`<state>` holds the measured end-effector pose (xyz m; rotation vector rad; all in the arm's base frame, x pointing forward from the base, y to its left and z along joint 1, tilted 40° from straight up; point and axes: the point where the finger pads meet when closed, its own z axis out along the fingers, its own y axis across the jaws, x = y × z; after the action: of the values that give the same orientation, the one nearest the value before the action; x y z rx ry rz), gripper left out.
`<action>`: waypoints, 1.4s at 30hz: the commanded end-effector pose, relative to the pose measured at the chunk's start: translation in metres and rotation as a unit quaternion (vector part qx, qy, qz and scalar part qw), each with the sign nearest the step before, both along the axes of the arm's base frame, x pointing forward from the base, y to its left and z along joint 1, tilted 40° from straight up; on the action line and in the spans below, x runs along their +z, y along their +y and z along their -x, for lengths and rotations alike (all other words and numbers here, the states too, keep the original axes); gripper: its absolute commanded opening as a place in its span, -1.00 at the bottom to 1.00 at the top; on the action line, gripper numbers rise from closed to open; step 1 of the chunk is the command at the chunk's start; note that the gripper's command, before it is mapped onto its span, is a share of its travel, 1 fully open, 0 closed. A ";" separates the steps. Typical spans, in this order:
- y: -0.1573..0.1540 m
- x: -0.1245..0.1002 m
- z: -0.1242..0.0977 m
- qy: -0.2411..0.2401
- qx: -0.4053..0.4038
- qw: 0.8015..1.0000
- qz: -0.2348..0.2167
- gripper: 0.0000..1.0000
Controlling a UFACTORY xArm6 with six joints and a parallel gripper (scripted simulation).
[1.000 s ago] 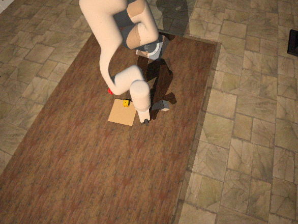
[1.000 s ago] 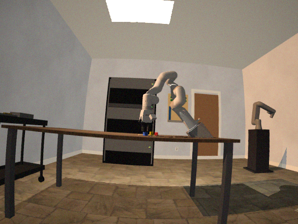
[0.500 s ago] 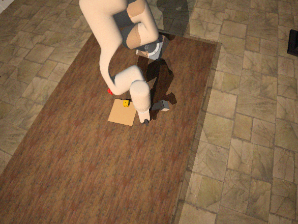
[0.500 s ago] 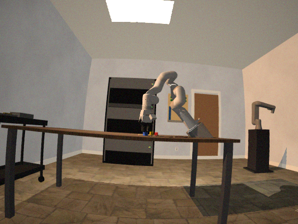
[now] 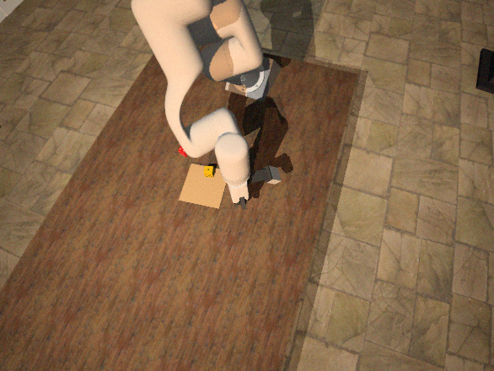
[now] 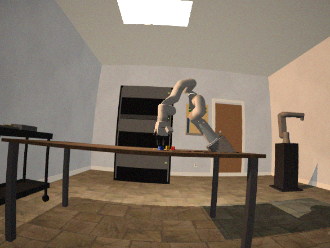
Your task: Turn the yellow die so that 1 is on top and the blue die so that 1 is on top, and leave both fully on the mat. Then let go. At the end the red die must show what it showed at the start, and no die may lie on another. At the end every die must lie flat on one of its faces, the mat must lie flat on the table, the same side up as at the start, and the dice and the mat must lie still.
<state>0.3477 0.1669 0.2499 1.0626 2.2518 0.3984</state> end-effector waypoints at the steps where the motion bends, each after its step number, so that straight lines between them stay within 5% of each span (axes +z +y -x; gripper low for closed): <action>1: 0.000 0.001 0.000 -0.001 0.000 1.000 -0.001 -0.05; 42: 0.001 -0.025 -0.022 -0.001 0.000 1.000 -0.001 -0.05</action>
<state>0.3681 0.1672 0.2251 1.0629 2.2531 0.3982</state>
